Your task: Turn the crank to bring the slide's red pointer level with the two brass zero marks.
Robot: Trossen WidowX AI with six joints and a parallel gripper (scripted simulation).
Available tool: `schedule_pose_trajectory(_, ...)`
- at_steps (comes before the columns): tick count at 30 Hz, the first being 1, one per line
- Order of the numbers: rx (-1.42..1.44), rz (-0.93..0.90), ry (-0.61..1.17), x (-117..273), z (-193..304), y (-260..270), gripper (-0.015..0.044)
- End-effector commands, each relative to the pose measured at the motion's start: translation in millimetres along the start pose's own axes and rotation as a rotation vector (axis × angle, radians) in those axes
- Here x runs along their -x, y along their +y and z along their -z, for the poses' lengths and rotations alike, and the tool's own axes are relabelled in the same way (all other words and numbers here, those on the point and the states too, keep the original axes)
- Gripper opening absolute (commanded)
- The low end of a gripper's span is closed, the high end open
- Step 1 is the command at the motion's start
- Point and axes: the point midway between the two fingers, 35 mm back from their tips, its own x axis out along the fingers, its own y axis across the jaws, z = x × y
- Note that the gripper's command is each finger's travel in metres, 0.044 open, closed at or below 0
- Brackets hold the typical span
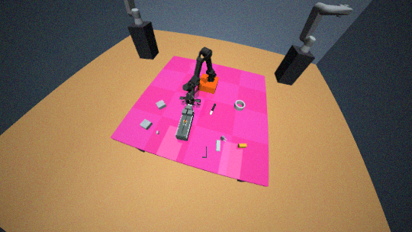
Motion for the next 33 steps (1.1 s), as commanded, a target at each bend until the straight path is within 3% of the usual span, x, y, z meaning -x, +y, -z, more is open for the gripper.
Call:
schedule_pose_trajectory(1,0.006,0.001,-0.001,0.7,-0.7,-3.5,0.0)
schedule_pose_trajectory(33,0.007,0.002,-0.001,3.7,-4.5,-11.7,0.0)
